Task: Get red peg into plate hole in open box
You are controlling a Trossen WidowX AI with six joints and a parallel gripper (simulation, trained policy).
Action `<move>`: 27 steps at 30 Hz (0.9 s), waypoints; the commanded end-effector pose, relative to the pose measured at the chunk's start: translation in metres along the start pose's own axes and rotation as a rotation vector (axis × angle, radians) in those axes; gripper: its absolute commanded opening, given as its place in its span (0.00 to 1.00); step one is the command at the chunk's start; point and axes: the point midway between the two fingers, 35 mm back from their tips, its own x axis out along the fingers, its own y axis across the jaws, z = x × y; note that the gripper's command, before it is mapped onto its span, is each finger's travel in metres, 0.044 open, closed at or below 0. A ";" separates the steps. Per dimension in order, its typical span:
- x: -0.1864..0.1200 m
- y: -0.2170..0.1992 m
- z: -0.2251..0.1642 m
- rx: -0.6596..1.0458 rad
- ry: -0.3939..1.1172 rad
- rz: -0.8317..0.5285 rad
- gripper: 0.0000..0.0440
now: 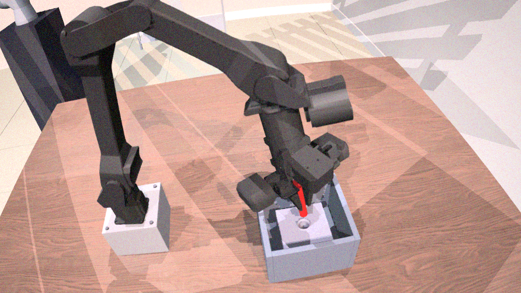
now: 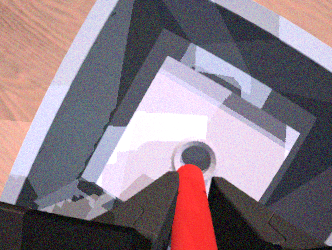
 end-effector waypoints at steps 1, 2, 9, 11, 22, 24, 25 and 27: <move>0.014 -0.002 -0.001 -0.010 0.021 -0.019 0.12; 0.017 -0.003 0.000 -0.014 0.023 -0.023 0.17; 0.031 0.001 0.009 -0.034 0.030 -0.044 0.44; 0.032 0.004 0.014 -0.038 0.026 -0.044 0.53; 0.038 0.020 0.048 -0.055 -0.019 -0.033 0.98; 0.037 0.023 0.056 -0.049 -0.039 -0.021 1.00; 0.037 0.024 0.061 -0.046 -0.049 -0.016 1.00; 0.035 0.025 0.070 -0.038 -0.069 -0.009 1.00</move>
